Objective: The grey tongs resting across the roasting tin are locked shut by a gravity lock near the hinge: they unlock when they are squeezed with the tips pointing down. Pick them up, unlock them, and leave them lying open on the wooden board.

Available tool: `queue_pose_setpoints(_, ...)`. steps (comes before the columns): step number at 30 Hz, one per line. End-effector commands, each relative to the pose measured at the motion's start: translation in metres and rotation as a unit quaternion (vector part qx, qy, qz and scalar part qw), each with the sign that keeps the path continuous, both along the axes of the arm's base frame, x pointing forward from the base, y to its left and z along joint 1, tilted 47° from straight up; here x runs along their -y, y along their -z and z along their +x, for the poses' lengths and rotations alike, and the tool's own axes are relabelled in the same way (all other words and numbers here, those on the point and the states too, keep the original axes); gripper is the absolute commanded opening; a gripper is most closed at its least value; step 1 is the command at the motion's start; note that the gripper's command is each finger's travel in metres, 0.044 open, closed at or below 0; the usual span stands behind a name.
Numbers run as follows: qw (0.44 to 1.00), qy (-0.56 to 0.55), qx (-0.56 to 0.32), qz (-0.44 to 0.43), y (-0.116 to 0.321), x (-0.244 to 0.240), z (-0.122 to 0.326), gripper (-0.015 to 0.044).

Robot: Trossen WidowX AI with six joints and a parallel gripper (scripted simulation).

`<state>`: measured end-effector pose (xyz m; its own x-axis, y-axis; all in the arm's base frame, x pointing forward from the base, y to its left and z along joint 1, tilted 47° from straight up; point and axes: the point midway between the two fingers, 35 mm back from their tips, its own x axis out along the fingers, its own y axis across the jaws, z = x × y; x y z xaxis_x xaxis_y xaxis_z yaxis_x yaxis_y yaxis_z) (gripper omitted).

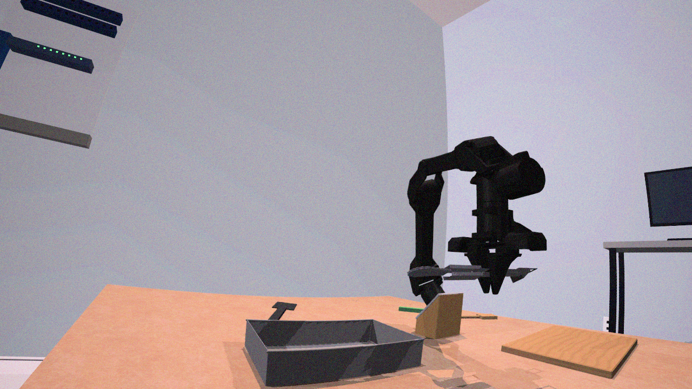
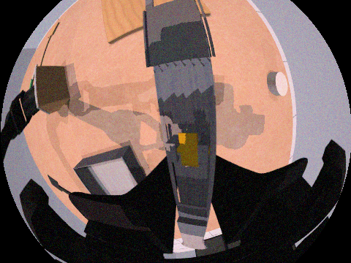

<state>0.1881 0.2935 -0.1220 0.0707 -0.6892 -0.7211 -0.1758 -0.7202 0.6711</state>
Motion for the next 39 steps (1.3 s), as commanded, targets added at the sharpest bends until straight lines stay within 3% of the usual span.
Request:
queue_pose_setpoints(1,0.998,-0.050,-0.048,-0.004,0.004,-0.006,-0.008,-0.0150)
queue_pose_setpoints(20,0.910,-0.296,-0.289,-0.037,0.025,-0.019,-0.045,-0.0150)
queue_pose_setpoints(28,0.913,-0.292,-0.283,-0.034,0.026,-0.024,-0.057,-0.0150)
queue_pose_setpoints(39,0.939,-0.250,-0.236,-0.017,0.031,-0.045,-0.136,-0.0150)
